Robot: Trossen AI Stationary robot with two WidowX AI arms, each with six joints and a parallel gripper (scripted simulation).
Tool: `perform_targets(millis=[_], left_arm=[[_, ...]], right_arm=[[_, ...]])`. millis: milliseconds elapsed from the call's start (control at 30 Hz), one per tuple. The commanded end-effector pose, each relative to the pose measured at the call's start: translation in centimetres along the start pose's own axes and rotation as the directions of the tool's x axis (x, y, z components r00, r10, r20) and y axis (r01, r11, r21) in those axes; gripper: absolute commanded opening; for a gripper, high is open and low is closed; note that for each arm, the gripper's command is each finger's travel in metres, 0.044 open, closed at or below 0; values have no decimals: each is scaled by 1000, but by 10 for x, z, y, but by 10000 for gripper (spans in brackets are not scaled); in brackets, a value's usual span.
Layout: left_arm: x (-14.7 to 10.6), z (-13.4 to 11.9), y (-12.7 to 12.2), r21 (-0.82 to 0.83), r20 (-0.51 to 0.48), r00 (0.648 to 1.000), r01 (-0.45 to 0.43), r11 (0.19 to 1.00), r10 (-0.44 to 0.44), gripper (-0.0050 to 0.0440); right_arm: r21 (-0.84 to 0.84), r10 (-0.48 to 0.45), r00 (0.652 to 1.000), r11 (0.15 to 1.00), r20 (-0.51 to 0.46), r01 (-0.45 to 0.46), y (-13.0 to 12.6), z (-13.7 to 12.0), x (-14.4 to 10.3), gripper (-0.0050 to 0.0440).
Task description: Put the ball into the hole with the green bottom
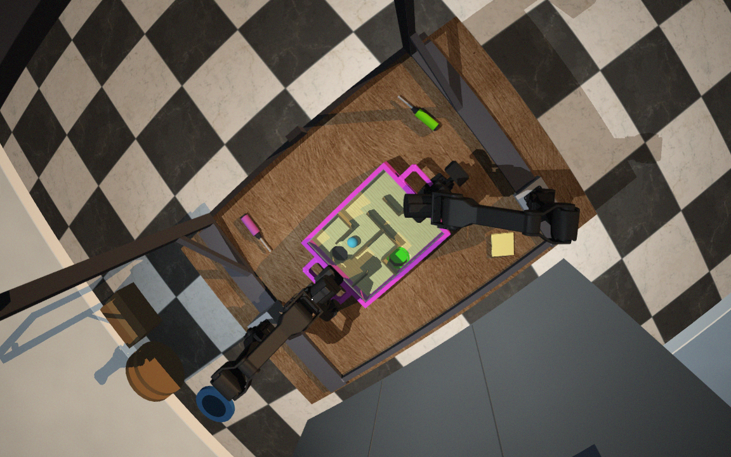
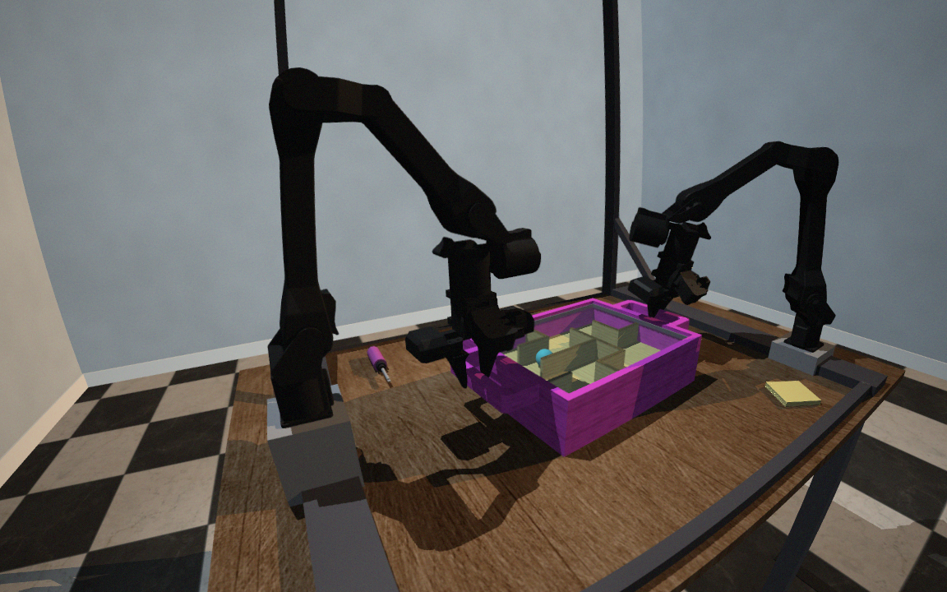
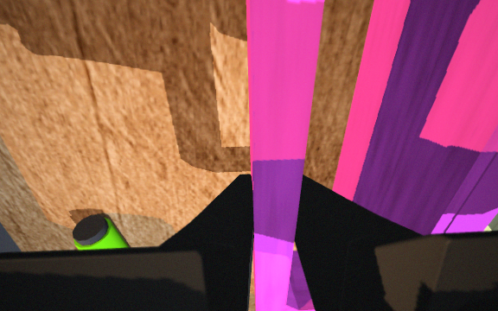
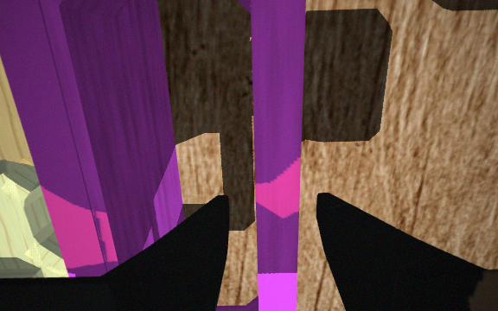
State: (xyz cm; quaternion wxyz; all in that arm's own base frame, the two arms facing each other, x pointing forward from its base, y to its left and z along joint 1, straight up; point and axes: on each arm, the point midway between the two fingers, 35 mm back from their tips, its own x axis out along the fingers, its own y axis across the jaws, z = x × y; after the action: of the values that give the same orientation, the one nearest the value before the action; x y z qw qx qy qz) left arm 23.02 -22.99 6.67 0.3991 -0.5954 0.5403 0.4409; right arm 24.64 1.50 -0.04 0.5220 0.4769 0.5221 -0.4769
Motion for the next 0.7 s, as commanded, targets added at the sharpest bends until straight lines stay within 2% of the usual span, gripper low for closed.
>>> perform_targets(millis=[0, 33, 667], left_arm=[[-2, -3, 0, 2, -10, 1000, 1, 1000, -1, -35], [-2, -3, 0, 2, -10, 1000, 1, 1000, -1, -43], [-1, -2, 2, 2, -7, 1000, -5, 1000, 5, -50]], right_arm=[[-6, 19, 1000, 1000, -3, -19, 1, -1, -5, 163], [-6, 19, 1000, 1000, -3, -19, 1, -1, -5, 0], [-5, 0, 1000, 1000, -3, 0, 0, -1, 0, -3]])
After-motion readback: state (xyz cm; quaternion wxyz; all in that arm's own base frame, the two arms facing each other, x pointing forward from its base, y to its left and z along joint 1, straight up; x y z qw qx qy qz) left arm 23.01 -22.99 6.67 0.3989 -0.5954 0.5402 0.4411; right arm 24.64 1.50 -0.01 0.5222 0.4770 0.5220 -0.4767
